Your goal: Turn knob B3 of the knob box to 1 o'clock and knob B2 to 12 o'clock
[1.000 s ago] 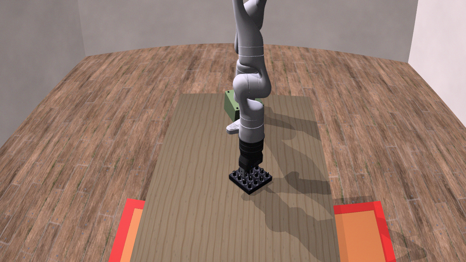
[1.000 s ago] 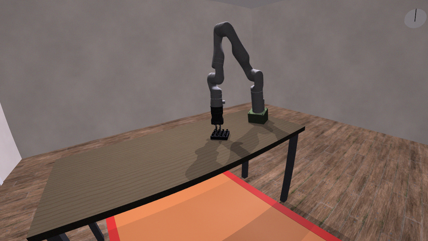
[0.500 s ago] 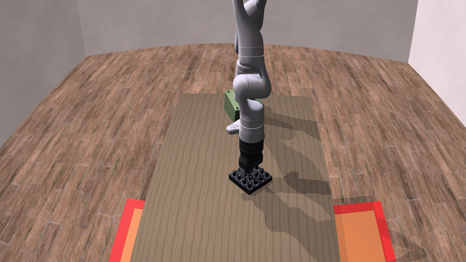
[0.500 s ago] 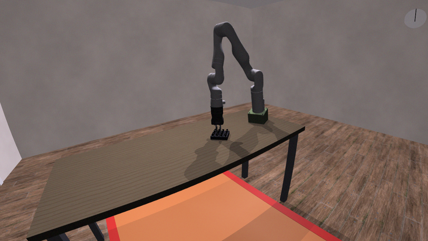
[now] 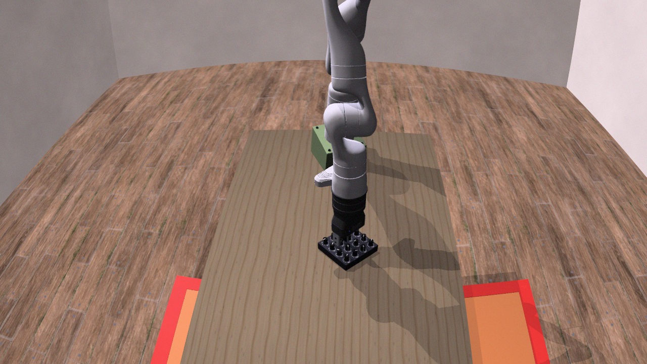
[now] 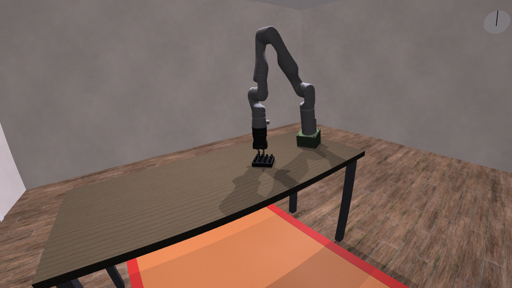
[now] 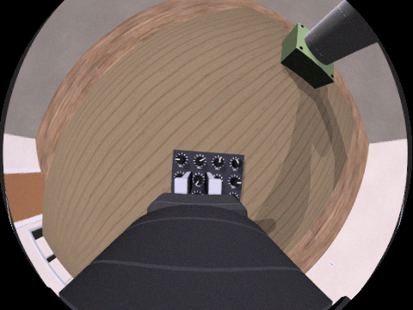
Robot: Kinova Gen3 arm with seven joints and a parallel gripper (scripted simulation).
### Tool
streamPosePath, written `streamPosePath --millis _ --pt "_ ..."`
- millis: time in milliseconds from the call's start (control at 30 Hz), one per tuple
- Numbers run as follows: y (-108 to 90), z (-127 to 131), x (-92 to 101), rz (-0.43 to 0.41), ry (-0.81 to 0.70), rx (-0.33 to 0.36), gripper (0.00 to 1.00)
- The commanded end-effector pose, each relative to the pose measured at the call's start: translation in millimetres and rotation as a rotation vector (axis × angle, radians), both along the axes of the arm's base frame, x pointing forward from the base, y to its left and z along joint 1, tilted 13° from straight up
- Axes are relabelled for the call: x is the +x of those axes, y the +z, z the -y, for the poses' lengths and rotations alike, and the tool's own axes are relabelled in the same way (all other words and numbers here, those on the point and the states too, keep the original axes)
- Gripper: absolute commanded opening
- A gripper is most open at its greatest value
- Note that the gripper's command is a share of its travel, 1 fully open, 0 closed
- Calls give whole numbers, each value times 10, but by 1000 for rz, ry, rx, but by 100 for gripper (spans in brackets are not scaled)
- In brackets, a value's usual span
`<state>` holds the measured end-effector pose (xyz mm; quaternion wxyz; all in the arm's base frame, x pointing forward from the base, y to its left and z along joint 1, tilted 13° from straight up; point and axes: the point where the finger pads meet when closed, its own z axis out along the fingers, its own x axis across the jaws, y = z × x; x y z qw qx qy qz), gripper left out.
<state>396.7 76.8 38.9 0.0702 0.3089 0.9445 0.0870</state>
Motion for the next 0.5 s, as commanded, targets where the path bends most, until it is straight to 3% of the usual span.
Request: streamPosePath --millis 0,267,300,467 --pt "6 0 4 2 0 0 46" --pt "6 0 4 2 0 0 46" --pt "6 0 4 2 0 0 30" --pt "6 0 4 2 0 0 30"
